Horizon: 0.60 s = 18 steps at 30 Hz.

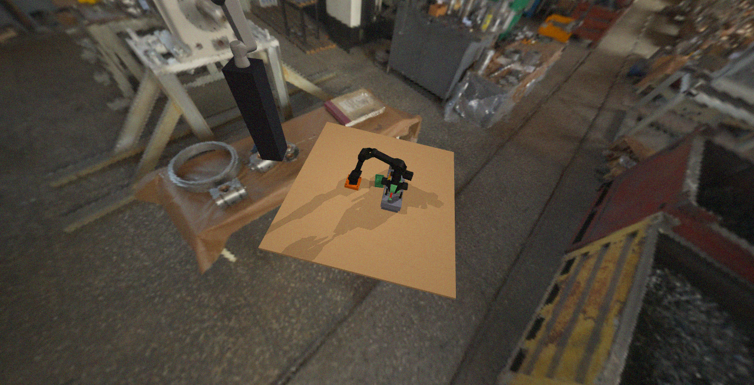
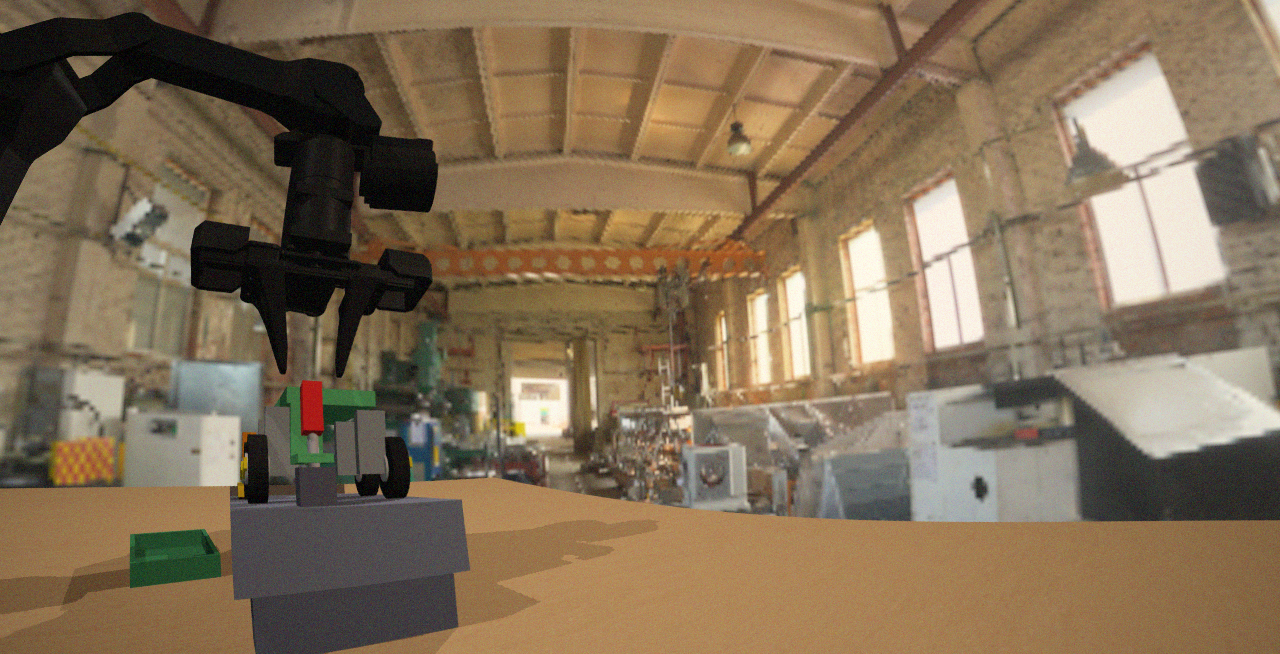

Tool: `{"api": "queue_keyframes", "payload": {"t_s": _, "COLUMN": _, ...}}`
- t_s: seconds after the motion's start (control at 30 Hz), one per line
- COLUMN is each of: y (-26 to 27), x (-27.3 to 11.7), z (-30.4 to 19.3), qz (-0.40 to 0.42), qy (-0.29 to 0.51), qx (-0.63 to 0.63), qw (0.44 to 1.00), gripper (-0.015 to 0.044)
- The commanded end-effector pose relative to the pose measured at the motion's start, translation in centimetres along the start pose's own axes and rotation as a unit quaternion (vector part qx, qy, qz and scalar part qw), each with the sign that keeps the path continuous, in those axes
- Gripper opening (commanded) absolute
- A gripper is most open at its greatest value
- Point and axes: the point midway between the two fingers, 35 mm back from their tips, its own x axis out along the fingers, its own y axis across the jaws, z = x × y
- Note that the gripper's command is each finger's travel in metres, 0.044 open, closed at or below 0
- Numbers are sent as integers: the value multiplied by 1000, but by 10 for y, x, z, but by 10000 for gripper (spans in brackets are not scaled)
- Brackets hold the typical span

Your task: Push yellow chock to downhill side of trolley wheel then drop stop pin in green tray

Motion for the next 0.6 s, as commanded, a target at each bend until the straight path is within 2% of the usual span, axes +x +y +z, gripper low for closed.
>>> {"api": "queue_keyframes", "payload": {"t_s": 0.0, "y": 1, "x": 6, "z": -1, "qz": 1, "qy": 3, "qx": -2, "qw": 1000, "gripper": 190}}
{"api": "queue_keyframes", "payload": {"t_s": 0.57, "y": 0, "x": 27, "z": -1, "qz": 1, "qy": 3, "qx": -2, "qw": 1000, "gripper": 190}}
